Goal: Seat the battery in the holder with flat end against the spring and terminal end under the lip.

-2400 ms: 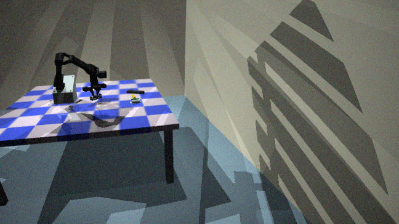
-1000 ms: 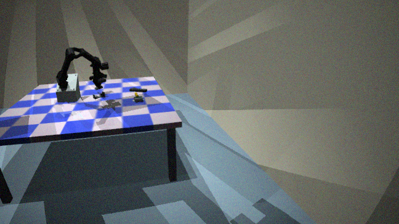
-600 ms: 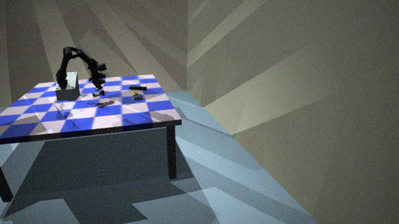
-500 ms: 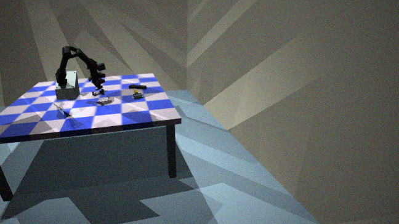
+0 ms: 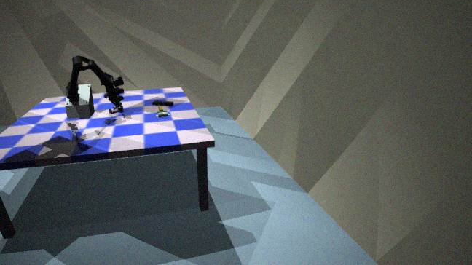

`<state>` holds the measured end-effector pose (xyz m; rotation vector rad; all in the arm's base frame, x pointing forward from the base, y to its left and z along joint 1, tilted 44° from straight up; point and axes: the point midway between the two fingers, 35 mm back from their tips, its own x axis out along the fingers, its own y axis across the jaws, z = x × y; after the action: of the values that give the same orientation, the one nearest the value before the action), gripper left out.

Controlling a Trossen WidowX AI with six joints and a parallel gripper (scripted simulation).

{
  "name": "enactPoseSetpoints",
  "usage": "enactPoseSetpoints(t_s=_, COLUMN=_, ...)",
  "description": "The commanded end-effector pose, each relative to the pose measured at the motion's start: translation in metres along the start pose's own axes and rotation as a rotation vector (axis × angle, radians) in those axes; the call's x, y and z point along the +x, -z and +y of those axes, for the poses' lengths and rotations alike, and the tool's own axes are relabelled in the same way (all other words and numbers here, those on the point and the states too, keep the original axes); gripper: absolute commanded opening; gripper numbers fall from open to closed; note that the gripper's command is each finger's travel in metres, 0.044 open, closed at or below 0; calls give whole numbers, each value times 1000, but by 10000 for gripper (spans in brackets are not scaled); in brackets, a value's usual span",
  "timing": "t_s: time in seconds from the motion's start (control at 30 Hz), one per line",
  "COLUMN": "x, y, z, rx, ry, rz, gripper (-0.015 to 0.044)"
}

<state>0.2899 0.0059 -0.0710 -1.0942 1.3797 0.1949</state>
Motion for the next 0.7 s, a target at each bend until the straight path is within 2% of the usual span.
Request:
enactPoseSetpoints(t_s=0.0, x=1, y=1, z=0, rx=-3, ry=-5, rz=-33, gripper=87)
enactPoseSetpoints(t_s=0.67, x=8, y=11, z=-2, rx=-18, ry=-18, rz=-183, gripper=87)
